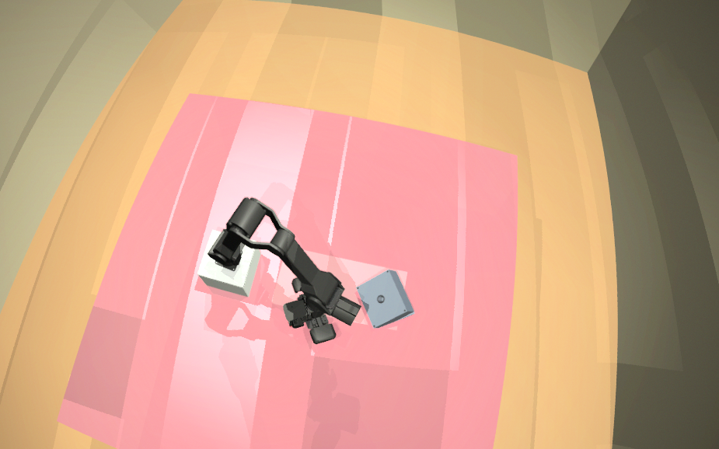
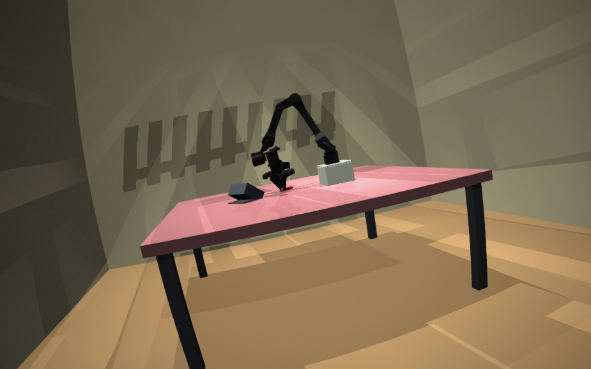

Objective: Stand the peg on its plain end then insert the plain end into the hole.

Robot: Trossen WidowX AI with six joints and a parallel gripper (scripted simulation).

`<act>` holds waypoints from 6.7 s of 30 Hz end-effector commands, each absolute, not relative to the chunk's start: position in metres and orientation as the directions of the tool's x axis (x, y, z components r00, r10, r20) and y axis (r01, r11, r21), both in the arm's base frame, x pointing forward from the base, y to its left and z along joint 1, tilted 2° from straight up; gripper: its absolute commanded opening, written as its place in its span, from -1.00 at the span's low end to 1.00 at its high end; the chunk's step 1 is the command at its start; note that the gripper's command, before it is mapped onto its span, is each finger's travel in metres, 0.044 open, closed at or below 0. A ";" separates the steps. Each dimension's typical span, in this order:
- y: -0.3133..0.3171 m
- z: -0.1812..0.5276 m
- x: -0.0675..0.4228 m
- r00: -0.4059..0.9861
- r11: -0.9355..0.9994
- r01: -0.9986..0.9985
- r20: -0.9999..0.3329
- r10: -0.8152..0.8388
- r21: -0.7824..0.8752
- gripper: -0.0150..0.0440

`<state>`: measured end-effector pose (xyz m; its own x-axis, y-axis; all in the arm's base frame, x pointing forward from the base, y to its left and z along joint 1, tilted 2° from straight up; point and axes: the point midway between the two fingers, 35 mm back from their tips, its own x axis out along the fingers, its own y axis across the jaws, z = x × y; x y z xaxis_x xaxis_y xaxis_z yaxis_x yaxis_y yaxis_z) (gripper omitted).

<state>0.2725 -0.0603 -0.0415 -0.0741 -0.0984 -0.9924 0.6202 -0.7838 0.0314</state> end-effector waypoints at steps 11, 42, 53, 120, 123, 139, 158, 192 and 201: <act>-0.061 -0.042 0.273 -0.073 -0.787 0.616 -0.992 -0.102 0.035 -0.33; -0.068 -0.027 0.263 0.113 -0.783 0.621 -0.992 0.049 0.032 -0.33; -0.071 -0.022 0.259 0.185 -0.783 0.621 -0.977 0.107 0.032 -0.33; -0.097 -0.005 0.225 0.568 -0.781 0.623 -0.706 0.422 0.034 -0.33; -0.098 -0.005 0.223 0.582 -0.781 0.623 -0.688 0.434 0.034 -0.33; -0.105 -0.005 0.214 0.647 -0.781 0.624 -0.582 0.492 0.034 -0.33; -0.112 -0.007 0.204 0.710 -0.781 0.624 -0.443 0.548 0.034 -0.33; -0.120 -0.014 0.194 0.750 -0.781 0.624 -0.312 0.584 0.037 -0.33; -0.120 -0.014 0.193 0.751 -0.783 0.621 -0.309 0.583 0.031 -0.33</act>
<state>0.1937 -0.1198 -0.0139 0.7519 0.5828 -0.3082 0.6198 -0.7842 0.0292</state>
